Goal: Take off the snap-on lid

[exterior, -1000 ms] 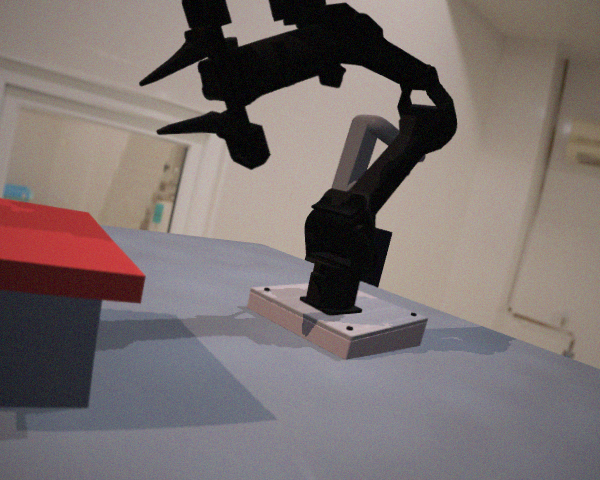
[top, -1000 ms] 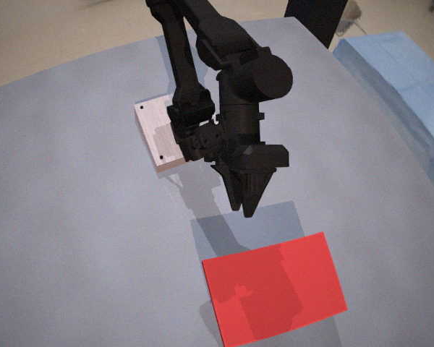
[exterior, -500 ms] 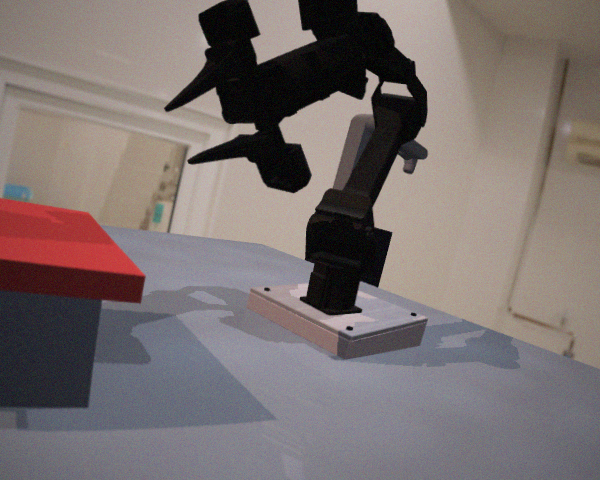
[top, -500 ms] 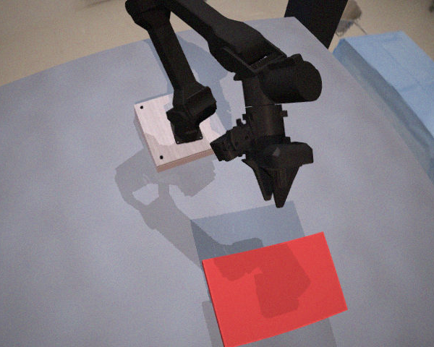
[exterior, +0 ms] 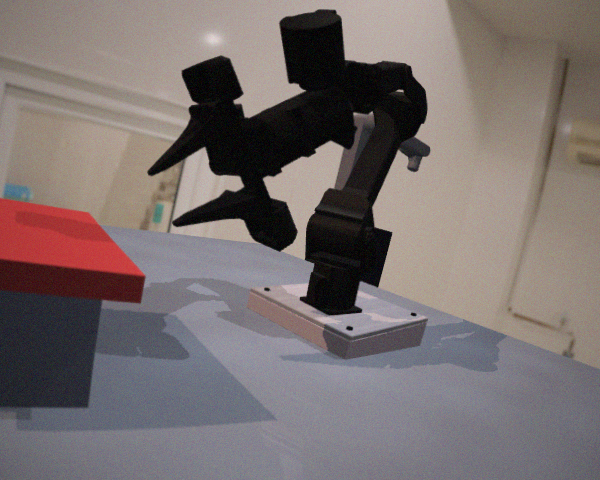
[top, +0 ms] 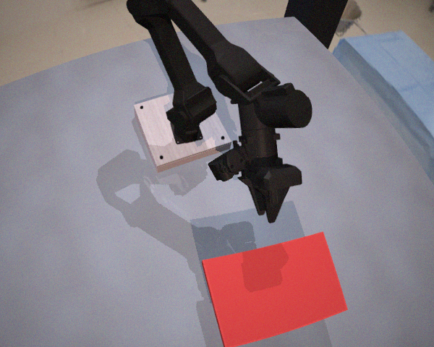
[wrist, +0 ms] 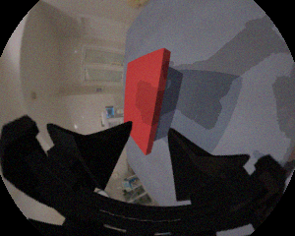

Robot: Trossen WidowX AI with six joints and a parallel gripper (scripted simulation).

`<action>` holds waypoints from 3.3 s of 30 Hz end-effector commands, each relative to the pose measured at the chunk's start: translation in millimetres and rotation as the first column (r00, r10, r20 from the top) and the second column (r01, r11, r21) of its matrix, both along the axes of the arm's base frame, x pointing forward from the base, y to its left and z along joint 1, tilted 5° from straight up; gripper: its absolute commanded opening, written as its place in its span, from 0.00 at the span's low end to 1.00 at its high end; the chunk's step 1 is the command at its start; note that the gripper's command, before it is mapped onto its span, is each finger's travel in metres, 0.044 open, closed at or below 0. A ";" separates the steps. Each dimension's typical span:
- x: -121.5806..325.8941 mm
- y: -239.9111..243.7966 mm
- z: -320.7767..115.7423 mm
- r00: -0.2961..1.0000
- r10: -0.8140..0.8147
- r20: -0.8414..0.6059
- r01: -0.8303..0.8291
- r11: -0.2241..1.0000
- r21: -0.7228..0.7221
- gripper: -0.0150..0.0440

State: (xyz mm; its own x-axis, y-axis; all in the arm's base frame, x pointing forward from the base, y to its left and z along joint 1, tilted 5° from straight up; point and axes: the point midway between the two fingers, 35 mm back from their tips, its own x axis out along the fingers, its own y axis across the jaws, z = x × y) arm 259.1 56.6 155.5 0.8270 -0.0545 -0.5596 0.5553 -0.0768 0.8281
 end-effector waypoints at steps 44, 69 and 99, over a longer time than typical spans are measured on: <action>55.5 -3.9 -43.4 1.000 0.002 -0.010 -0.003 1.000 -0.007 0.52; 54.8 -4.7 -40.1 1.000 -0.002 -0.005 0.002 1.000 -0.006 0.25; 52.9 -5.1 -34.2 1.000 -0.002 -0.005 0.002 1.000 -0.006 0.25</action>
